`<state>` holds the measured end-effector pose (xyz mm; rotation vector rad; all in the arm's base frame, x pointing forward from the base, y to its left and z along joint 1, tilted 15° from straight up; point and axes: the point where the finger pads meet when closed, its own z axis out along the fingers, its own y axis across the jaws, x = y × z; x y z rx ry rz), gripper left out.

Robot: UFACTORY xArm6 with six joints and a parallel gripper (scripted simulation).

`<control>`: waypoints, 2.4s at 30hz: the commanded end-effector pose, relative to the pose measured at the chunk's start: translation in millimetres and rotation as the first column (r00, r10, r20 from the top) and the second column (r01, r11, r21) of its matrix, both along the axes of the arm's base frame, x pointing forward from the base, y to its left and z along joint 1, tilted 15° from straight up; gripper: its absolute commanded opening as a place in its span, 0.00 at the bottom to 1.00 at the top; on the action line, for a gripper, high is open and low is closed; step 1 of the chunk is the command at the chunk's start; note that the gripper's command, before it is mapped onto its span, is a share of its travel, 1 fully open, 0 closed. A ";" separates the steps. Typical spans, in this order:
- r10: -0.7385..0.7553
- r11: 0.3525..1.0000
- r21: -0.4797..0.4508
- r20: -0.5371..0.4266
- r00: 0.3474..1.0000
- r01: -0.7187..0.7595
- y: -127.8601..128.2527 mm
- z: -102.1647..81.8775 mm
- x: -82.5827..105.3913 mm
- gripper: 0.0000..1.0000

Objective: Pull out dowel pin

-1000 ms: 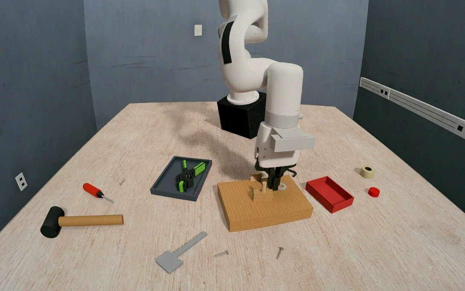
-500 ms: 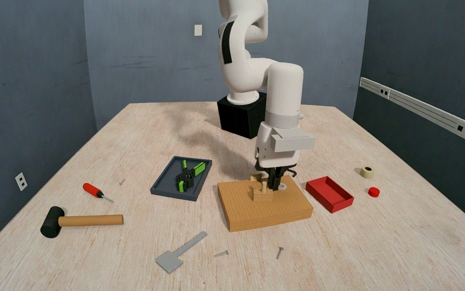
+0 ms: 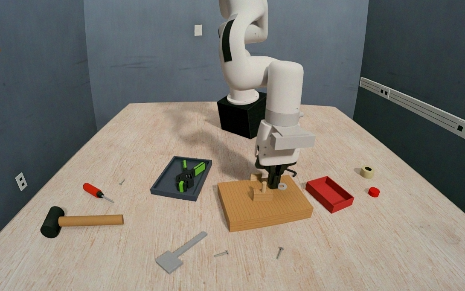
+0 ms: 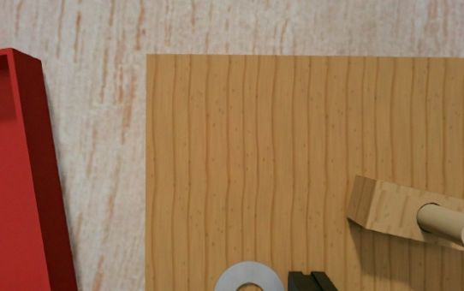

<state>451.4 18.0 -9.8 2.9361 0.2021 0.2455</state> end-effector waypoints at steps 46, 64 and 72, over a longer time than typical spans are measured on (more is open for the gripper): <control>0.001 1.000 0.001 0.008 1.000 -0.001 16.2 90.2 -13.2 0.00; -0.083 0.996 0.017 0.023 0.996 0.082 3.1 96.2 4.1 0.00; -0.207 0.978 0.045 0.042 0.977 0.206 -18.5 104.8 29.1 0.28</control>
